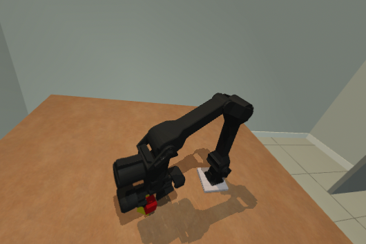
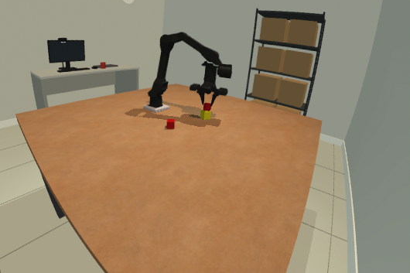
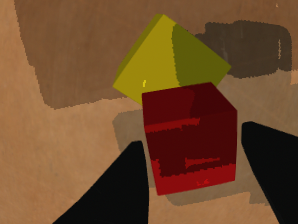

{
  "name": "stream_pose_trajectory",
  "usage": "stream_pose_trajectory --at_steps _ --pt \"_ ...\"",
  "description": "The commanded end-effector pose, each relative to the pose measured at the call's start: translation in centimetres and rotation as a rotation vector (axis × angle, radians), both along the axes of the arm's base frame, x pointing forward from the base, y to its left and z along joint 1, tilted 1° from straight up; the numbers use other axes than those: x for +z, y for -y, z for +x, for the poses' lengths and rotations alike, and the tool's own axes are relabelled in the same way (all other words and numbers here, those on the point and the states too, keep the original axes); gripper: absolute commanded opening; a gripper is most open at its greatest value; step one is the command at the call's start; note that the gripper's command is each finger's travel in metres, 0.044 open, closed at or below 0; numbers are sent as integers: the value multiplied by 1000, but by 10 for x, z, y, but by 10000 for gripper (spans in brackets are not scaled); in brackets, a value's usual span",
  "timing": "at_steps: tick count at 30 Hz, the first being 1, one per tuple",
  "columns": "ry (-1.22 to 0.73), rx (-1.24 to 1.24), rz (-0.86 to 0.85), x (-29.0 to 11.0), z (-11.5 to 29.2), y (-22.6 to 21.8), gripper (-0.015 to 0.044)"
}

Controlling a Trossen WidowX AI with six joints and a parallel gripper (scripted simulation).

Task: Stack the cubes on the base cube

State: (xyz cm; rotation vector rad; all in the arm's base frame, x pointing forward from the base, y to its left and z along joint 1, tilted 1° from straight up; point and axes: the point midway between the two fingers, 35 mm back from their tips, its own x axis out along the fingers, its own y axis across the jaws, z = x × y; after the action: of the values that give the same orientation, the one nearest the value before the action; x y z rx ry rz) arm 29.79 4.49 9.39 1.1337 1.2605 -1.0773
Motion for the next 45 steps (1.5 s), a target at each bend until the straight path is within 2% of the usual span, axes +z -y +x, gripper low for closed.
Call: stream_pose_trajectory --at_steps 1,16,18,45 --pt "8 0 1 8 1 0 205" --pt "8 0 1 26 1 0 205" --pt "6 24 0 24 0 4 258" --pt "18 1058 -45 42 -19 132 265"
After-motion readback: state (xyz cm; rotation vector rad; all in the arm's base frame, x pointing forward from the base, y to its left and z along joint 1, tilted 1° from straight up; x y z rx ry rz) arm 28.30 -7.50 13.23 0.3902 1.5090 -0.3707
